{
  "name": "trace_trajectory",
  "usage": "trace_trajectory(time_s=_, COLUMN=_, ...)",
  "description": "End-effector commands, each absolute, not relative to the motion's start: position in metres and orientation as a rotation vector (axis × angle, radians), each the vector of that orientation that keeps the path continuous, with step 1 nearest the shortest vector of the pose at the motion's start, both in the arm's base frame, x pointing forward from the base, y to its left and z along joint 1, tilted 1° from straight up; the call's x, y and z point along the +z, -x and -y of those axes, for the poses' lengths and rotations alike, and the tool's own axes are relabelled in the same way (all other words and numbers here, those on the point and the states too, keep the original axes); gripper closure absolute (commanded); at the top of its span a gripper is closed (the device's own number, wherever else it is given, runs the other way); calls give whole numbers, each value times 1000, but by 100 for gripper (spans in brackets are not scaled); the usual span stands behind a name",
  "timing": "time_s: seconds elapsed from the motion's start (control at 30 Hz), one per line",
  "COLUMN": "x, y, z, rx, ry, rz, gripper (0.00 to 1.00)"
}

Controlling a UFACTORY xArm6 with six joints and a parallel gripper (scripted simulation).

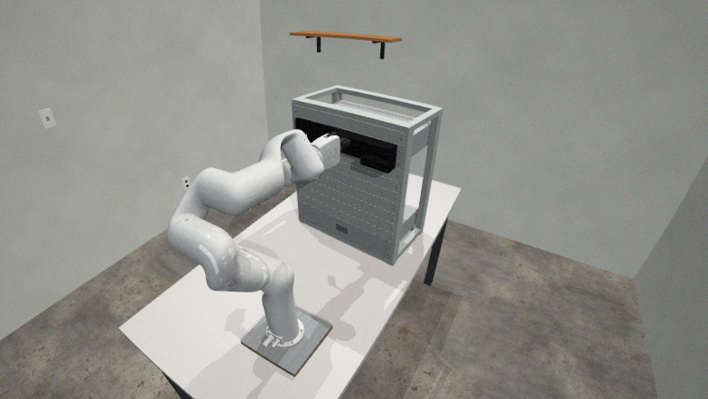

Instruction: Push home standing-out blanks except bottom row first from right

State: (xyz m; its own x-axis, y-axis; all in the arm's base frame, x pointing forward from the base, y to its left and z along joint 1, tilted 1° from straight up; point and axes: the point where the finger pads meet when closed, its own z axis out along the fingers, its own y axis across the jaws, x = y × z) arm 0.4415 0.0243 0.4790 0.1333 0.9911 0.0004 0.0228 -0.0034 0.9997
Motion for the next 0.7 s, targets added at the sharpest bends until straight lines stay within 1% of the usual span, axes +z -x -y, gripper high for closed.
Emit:
trace_trajectory(time_s=0.0, x=481, y=-447, z=-24, rx=1102, ry=-1286, rz=-1123, gripper=100)
trace_trajectory(time_s=0.67, x=481, y=-457, z=-22, rx=1102, ry=-1286, rz=-1123, gripper=100)
